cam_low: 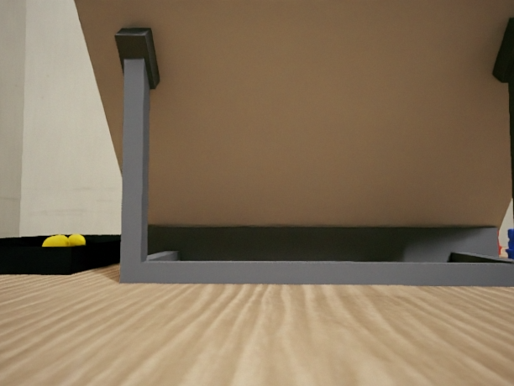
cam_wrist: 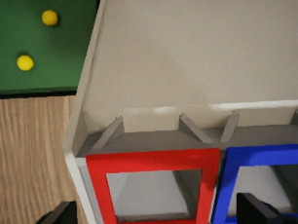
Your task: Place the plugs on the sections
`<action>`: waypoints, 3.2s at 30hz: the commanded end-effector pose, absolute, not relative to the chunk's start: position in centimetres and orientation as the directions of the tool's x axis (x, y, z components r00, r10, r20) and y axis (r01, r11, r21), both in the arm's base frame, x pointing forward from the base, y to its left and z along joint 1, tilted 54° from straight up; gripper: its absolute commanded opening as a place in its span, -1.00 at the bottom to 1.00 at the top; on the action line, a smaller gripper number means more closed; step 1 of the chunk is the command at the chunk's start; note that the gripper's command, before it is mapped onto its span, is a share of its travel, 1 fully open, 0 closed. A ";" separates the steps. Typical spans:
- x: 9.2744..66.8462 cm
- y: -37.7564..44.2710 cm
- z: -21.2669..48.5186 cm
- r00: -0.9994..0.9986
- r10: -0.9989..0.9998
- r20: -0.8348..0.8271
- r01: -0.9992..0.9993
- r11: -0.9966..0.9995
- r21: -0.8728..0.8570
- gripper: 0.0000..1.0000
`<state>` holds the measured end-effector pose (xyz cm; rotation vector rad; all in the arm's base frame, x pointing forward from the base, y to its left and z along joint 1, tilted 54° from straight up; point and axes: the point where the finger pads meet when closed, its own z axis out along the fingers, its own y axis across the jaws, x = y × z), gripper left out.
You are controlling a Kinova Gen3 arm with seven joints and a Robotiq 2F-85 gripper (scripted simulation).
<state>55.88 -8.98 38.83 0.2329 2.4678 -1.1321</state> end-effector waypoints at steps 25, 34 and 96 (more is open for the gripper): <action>55.9 -8.9 38.9 -0.900 -0.021 -0.436 0.316 0.656 -0.685 1.00; 55.9 -8.9 38.9 -0.900 -0.021 -0.436 0.316 0.656 -0.685 1.00; 47.9 -6.8 37.2 -0.900 -0.021 -0.436 0.316 0.656 -0.685 1.00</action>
